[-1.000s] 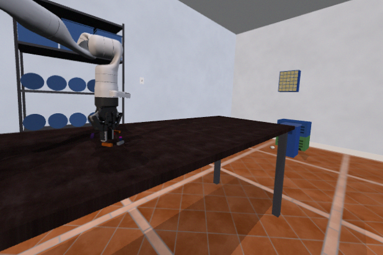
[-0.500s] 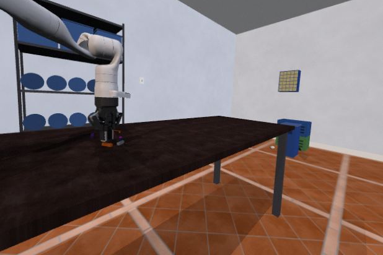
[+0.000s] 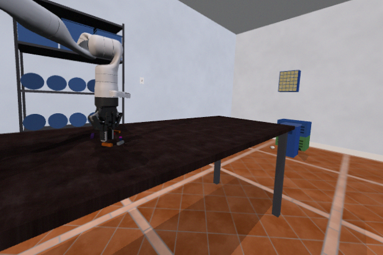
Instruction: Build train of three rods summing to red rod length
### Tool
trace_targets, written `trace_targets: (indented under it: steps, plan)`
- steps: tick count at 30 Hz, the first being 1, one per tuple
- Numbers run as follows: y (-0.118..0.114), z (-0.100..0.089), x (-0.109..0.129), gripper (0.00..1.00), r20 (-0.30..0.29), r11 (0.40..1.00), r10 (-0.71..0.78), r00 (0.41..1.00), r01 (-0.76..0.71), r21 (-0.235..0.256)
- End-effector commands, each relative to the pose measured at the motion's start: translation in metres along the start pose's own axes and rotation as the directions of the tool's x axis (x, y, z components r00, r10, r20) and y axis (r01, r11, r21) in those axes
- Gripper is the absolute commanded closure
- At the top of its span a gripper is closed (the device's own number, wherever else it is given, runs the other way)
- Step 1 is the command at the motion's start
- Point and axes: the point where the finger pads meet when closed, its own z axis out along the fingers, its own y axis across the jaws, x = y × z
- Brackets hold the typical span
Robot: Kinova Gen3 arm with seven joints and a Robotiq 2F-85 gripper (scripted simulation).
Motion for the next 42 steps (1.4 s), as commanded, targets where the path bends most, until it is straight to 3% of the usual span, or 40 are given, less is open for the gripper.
trace_targets:
  steps: [1,42]
  plan:
    - [-0.0005,0.0014,0.0034,0.76,-0.006,1.000,0.007,1.000,-0.007,0.002]
    - [0.0021,0.0013,0.0059,0.76,-0.006,1.000,0.008,1.000,-0.008,0.002]
